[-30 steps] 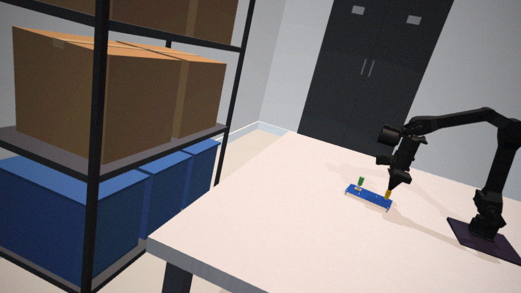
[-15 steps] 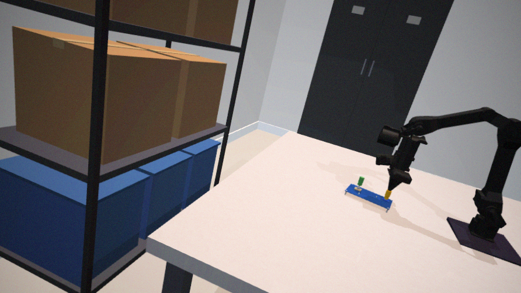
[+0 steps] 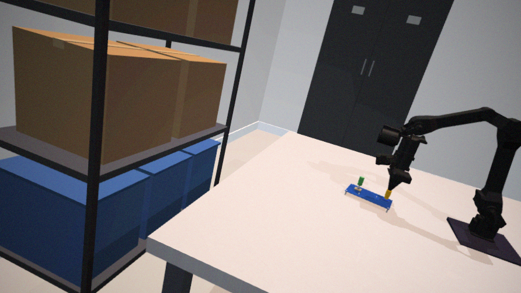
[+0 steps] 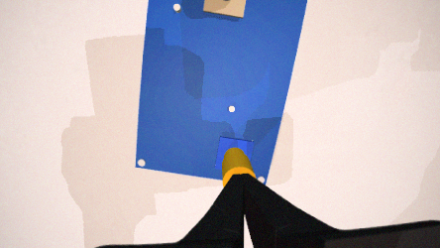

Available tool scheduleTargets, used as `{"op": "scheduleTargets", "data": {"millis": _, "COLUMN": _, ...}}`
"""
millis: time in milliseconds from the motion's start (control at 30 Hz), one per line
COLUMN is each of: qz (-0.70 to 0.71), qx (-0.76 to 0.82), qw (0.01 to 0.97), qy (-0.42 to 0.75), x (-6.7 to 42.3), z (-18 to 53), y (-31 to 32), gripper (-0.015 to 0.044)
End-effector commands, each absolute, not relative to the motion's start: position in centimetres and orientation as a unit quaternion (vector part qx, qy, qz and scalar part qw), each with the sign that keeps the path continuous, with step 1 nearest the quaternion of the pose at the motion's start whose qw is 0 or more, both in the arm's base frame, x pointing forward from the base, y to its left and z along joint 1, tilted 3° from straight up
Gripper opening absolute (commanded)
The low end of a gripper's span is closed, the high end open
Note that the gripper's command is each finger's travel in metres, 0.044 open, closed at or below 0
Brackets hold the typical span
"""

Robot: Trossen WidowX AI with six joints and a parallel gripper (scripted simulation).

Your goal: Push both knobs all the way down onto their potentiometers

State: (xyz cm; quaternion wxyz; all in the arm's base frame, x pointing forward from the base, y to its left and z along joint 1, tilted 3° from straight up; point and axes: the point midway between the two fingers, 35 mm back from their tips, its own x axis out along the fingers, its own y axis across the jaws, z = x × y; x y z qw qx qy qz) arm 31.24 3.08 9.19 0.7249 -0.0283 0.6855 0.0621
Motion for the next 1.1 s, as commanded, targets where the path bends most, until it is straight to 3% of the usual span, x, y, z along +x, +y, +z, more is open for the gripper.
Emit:
{"op": "scheduleTargets", "data": {"millis": 0, "qz": 0.063, "qx": -0.027, "qw": 0.720, "qy": 0.691, "x": 31.3, "z": 9.1, "y": 3.1, "gripper": 0.0000}}
{"op": "scheduleTargets", "data": {"millis": 500, "qz": 0.063, "qx": -0.027, "qw": 0.720, "qy": 0.691, "x": 31.2, "z": 11.2, "y": 3.0, "gripper": 0.0000}}
{"op": "scheduleTargets", "data": {"millis": 767, "qz": 0.061, "qx": -0.028, "qw": 0.718, "qy": 0.693, "x": 31.1, "z": 10.6, "y": 3.0, "gripper": 0.0210}}
{"op": "scheduleTargets", "data": {"millis": 1033, "qz": 0.062, "qx": -0.027, "qw": 0.720, "qy": 0.691, "x": 35.8, "z": 13.4, "y": 3.5, "gripper": 0.0000}}
{"op": "scheduleTargets", "data": {"millis": 1067, "qz": 0.062, "qx": -0.027, "qw": 0.720, "qy": 0.690, "x": 36.4, "z": 13.8, "y": 3.5, "gripper": 0.0000}}
